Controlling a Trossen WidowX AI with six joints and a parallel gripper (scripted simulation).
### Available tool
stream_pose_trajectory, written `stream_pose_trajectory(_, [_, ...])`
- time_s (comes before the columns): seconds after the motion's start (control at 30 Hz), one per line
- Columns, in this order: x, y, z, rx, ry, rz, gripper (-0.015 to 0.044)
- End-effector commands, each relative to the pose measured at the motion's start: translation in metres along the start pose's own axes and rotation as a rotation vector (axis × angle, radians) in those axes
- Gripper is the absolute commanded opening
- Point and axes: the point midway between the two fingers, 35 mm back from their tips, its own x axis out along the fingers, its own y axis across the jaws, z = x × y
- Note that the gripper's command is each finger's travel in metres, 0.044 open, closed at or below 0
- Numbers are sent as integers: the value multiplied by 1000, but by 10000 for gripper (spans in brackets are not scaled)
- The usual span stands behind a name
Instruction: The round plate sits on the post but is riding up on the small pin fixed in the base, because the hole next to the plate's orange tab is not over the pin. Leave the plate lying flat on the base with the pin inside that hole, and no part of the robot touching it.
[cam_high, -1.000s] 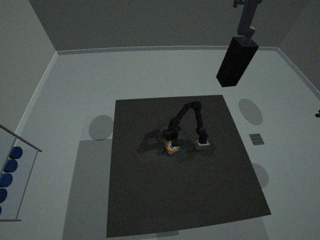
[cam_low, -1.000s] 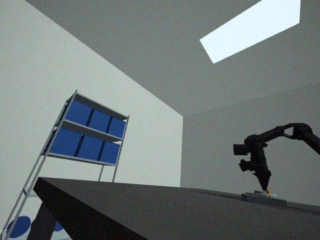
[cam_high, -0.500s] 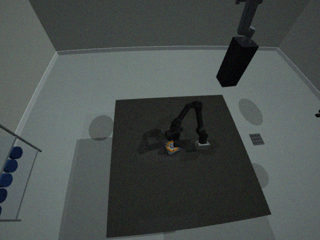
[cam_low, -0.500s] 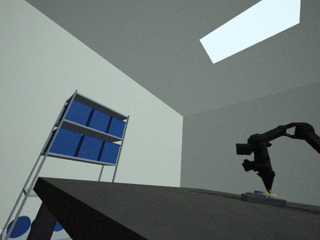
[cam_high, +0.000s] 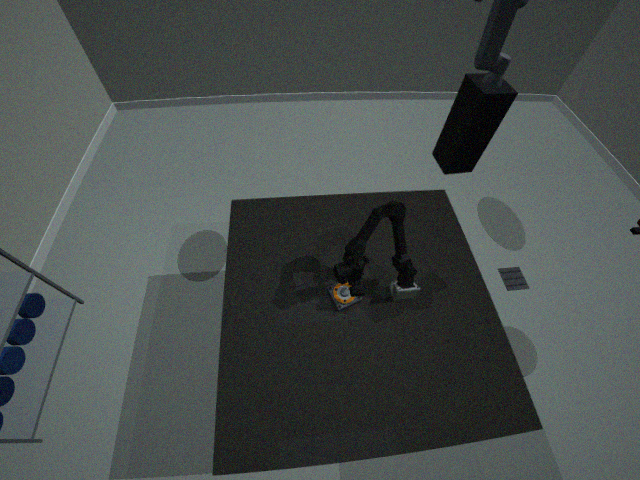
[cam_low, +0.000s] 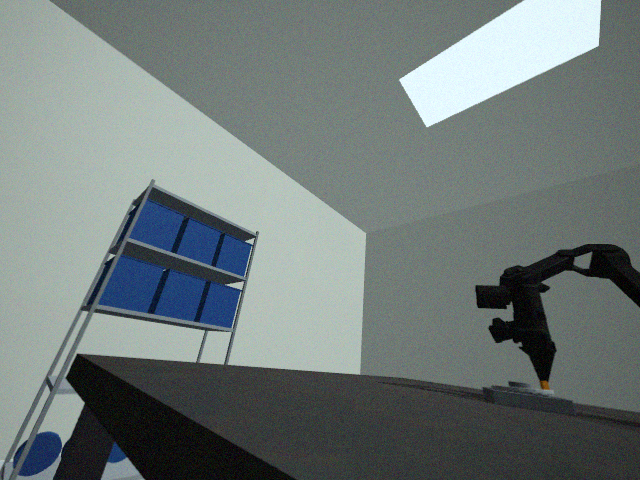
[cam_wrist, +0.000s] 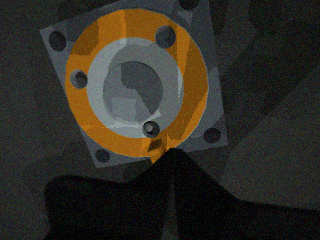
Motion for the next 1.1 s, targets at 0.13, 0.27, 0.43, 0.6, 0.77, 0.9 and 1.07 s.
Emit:
stream_pose_trajectory(0.13, [2, 8, -5, 1, 3, 3, 0])
stream_pose_trajectory(0.27, [-9, 7, -4, 1, 3, 5, 0])
stream_pose_trajectory(0.43, [-35, 7, -5, 1, 3, 6, 0])
stream_pose_trajectory(0.6, [-47, 6, -7, 1, 3, 5, 0])
stream_pose_trajectory(0.77, [-38, 7, -6, -9, 4, 0, 0])
stream_pose_trajectory(0.9, [-38, 7, -6, -9, 4, 0, 0])
stream_pose_trajectory(1.07, [-38, 7, -6, -9, 4, 0, 0])
